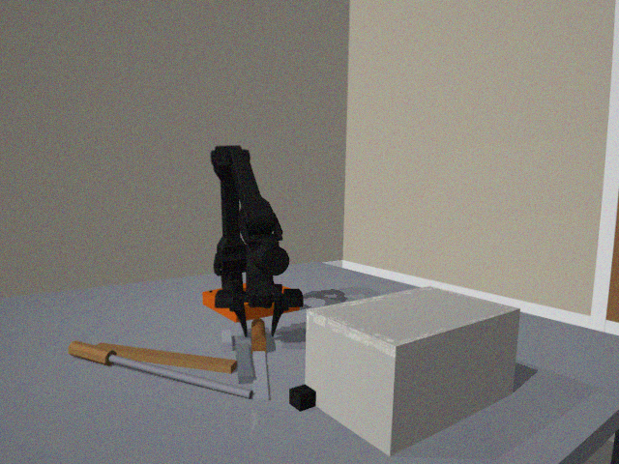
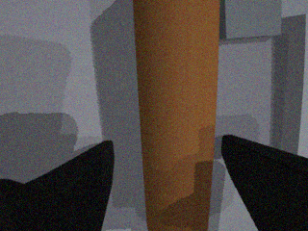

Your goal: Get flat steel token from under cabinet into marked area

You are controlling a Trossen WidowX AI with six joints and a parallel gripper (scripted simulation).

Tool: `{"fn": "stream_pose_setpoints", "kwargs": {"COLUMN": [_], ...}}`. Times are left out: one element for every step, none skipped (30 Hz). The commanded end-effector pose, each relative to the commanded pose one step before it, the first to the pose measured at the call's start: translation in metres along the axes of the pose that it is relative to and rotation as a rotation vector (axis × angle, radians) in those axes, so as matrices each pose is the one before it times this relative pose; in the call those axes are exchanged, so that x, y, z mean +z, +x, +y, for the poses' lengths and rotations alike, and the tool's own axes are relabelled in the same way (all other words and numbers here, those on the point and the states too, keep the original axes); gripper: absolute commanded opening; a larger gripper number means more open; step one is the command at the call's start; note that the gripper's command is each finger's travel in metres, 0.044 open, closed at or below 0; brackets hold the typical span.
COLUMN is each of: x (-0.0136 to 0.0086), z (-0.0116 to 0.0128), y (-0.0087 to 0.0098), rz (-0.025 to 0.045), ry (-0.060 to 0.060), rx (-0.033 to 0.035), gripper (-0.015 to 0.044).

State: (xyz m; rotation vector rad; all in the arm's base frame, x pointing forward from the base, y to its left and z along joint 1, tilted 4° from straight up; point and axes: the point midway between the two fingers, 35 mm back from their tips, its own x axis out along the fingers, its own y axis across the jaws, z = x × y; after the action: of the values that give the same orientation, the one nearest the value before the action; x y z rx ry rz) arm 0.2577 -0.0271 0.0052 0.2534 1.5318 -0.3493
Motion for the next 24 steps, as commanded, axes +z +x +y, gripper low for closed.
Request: {"fn": "stream_pose_setpoints", "kwargs": {"x": [-0.00145,-0.00046,-0.00051,-0.00037,-0.00013,0.0,0.0,0.00311,0.0,0.0,0.0,0.0,0.0,0.0,0.0,0.0,0.0,0.0,0.0,0.0,0.0,0.0,0.0,0.0], "z": [-0.00124,-0.00029,-0.00031,-0.00022,-0.00008,0.0,0.0,0.00193,0.0,0.0,0.0,0.0,0.0,0.0,0.0,0.0,0.0,0.0,0.0,0.0,0.0,0.0,0.0,0.0], "y": [0.00233,0.00071,0.00078,0.00055,0.00019,0.0,0.0,-0.00288,0.0,0.0,0.0,0.0,0.0,0.0,0.0,0.0,0.0,0.0,0.0,0.0,0.0,0.0,0.0,0.0], "rz": [-0.00005,0.00004,0.00005,0.00003,0.00001,0.0,0.0,-0.00567,0.0,0.0,0.0,0.0,0.0,0.0,0.0,0.0,0.0,0.0,0.0,0.0,0.0,0.0,0.0,0.0], "ry": [-0.0051,-0.0026,-0.0028,-0.002,-0.0007,0.0,0.0,0.0071,0.0,0.0,0.0,0.0,0.0,0.0,0.0,0.0,0.0,0.0,0.0,0.0,0.0,0.0,0.0,0.0], "rx": [-0.00595,-0.00003,-0.00004,-0.00002,-0.00001,0.0,0.0,0.00753,0.0,0.0,0.0,0.0,0.0,0.0,0.0,0.0,0.0,0.0,0.0,0.0,0.0,0.0,0.0,0.0], "gripper": [0.027,0.027,0.027,0.027,0.027,0.027,0.027,0.0263,0.0256,0.025,0.0243,0.0236,0.023,0.0223,0.0216,0.021,0.0203,0.0196,0.019,0.0183,0.0176,0.017,0.0163,0.0156]}}
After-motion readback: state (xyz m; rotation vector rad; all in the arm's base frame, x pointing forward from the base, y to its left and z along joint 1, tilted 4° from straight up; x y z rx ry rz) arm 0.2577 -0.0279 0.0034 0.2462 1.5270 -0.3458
